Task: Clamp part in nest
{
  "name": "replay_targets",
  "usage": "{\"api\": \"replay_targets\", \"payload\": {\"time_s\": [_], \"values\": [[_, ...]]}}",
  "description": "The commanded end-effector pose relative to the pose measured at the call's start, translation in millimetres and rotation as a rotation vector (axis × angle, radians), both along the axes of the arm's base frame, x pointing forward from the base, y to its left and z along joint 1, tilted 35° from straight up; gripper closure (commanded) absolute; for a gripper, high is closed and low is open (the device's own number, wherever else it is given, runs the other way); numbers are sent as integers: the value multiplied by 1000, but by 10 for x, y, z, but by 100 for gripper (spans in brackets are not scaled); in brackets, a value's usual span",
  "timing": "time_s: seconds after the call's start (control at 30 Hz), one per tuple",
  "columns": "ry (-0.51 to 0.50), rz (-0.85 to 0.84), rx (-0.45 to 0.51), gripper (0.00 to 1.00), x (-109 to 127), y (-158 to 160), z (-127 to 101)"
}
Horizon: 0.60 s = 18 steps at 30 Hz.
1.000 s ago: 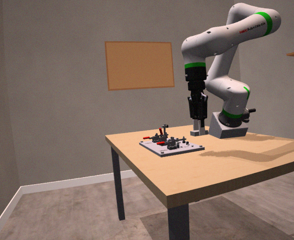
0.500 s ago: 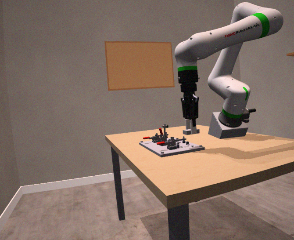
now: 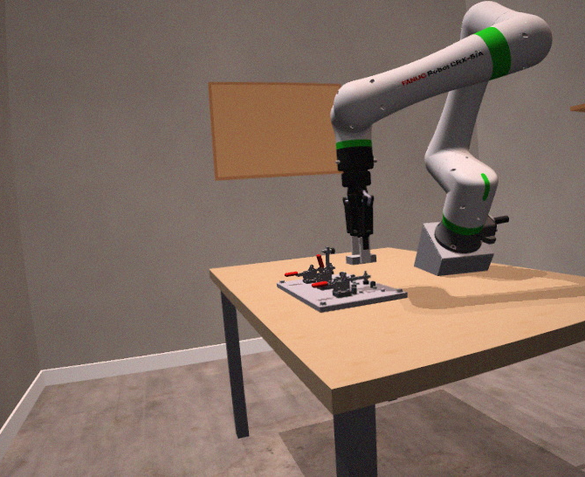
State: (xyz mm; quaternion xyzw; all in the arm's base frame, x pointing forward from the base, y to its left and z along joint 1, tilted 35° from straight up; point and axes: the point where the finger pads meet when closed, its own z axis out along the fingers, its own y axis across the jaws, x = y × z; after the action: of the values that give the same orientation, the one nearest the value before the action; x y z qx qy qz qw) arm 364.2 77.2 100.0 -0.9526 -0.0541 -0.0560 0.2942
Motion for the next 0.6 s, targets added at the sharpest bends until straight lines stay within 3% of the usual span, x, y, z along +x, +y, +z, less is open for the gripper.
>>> {"api": "replay_targets", "payload": {"time_s": [0.0,0.2,0.57], "values": [[-1,2,3,100,48,-195,-144],[-1,2,3,100,88,-406,-300],[-1,2,3,100,104,-493,-364]]}}
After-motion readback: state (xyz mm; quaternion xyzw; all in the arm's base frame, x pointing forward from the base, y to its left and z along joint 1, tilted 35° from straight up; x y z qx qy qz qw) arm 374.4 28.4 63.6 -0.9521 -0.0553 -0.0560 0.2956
